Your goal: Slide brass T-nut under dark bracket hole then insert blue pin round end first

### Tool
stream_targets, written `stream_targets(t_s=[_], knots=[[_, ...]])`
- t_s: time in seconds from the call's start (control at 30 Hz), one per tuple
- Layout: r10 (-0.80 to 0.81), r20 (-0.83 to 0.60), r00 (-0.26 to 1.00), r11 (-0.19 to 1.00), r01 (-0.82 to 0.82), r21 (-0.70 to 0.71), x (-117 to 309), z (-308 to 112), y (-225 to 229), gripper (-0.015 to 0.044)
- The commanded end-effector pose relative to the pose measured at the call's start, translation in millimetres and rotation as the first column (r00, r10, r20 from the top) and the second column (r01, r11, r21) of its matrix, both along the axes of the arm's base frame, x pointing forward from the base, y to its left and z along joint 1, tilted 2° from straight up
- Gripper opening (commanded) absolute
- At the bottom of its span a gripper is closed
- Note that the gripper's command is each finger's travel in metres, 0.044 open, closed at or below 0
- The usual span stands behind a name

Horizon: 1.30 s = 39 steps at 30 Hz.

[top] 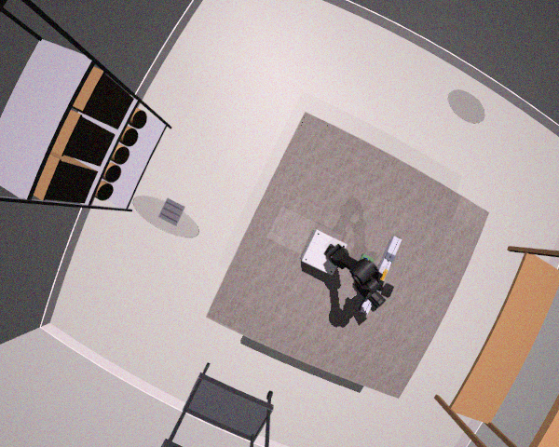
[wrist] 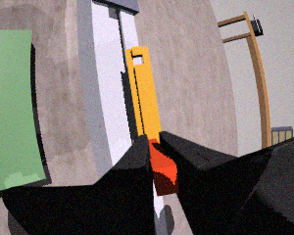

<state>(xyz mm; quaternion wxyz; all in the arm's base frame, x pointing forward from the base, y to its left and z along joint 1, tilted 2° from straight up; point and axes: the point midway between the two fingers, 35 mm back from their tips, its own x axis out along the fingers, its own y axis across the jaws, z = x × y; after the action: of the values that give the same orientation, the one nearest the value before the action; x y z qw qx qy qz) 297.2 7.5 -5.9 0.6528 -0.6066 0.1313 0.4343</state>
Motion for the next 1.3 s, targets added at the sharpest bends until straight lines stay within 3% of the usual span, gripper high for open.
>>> stream_targets(t_s=[0.0,1.27], knots=[[0.004,0.007,1.000,1.000,-0.005,0.002,1,-1,0,-0.0150],[0.005,0.007,1.000,1.000,-0.005,0.002,0,-12,1,-0.0150]])
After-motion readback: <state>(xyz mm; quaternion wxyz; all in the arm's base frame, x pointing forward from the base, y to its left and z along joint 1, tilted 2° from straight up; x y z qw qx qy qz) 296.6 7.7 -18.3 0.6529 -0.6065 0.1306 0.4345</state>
